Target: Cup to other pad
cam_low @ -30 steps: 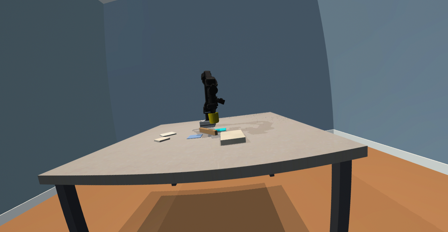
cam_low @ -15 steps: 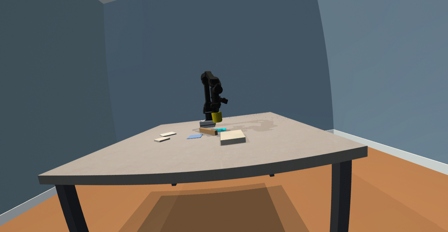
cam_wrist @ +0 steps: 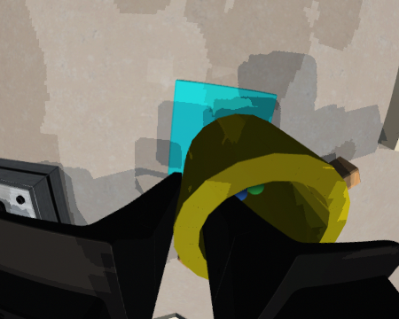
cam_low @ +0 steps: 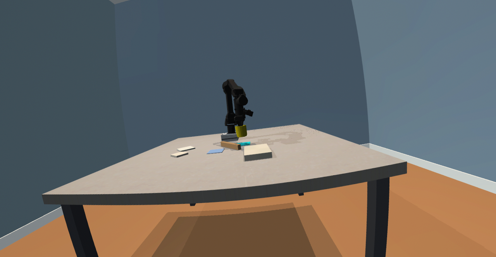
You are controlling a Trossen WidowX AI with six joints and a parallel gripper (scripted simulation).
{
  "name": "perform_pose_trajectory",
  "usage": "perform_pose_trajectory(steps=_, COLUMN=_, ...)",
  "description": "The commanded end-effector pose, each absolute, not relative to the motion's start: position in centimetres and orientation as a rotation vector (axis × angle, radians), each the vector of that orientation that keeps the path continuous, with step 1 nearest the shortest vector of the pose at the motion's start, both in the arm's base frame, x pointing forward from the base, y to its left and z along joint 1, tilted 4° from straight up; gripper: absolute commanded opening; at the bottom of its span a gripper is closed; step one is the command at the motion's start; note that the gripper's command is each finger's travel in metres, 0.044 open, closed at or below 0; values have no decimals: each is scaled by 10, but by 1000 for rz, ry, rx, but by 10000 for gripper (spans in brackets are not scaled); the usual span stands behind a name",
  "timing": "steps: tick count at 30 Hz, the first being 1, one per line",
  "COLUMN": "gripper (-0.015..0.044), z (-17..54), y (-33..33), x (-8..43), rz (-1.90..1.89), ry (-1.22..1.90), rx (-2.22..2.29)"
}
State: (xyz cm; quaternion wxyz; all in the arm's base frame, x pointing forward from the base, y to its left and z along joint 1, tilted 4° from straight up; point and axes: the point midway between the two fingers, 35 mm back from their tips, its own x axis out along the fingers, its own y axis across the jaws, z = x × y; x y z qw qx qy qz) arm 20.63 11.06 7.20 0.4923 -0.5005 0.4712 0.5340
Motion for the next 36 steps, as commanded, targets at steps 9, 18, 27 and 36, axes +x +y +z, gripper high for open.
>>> perform_pose_trajectory(steps=9, gripper=0, z=54, y=112, x=203, rz=1302, ry=1155, rx=-1205)
perform_pose_trajectory(steps=18, gripper=0, z=42, y=113, x=202, rz=1302, ry=1155, rx=-1205)
perform_pose_trajectory(steps=27, gripper=0, z=30, y=113, x=200, rz=1303, ry=1156, rx=-1205)
perform_pose_trajectory(steps=36, gripper=0, z=30, y=114, x=202, rz=1297, ry=1146, rx=-1214)
